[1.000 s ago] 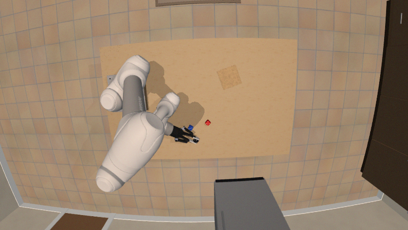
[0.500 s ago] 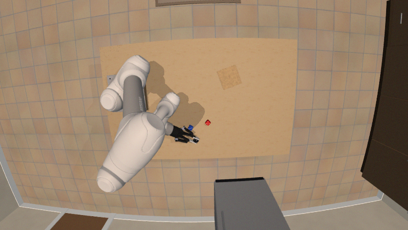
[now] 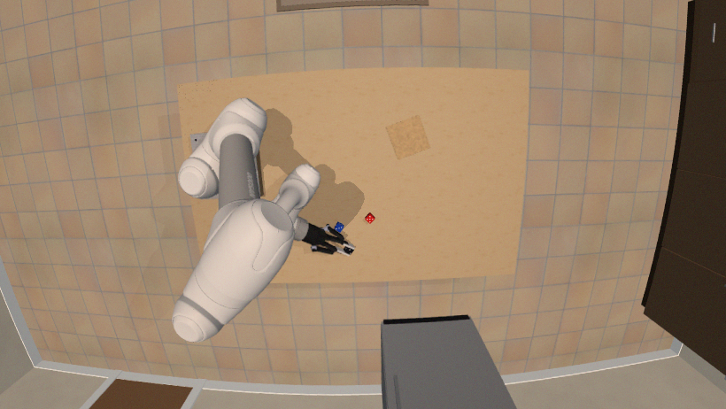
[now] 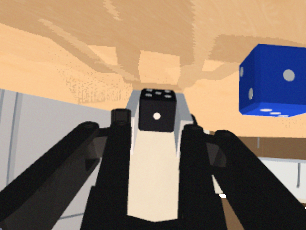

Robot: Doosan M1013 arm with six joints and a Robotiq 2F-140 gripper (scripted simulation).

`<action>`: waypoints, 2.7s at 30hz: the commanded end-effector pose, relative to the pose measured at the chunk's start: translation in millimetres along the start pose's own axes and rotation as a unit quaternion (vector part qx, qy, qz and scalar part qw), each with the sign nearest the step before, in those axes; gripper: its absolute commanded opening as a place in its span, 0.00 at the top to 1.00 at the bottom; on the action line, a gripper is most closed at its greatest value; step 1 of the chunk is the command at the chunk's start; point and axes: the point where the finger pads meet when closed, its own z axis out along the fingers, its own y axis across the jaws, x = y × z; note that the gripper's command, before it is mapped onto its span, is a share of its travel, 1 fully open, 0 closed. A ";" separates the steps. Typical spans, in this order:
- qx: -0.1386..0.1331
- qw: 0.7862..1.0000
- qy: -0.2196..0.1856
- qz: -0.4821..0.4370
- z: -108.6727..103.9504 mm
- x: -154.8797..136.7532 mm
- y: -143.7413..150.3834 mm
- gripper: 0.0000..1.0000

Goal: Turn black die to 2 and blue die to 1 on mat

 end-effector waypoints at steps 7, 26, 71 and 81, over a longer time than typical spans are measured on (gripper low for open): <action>0.000 1.000 0.000 0.000 0.0 -0.1 0.0 0.76; 0.000 1.000 0.000 0.000 0.0 -0.1 0.0 0.65; 0.000 1.000 0.000 0.000 -0.1 -0.1 0.0 0.65; 0.000 1.000 0.000 0.000 -22.1 -0.1 0.0 0.65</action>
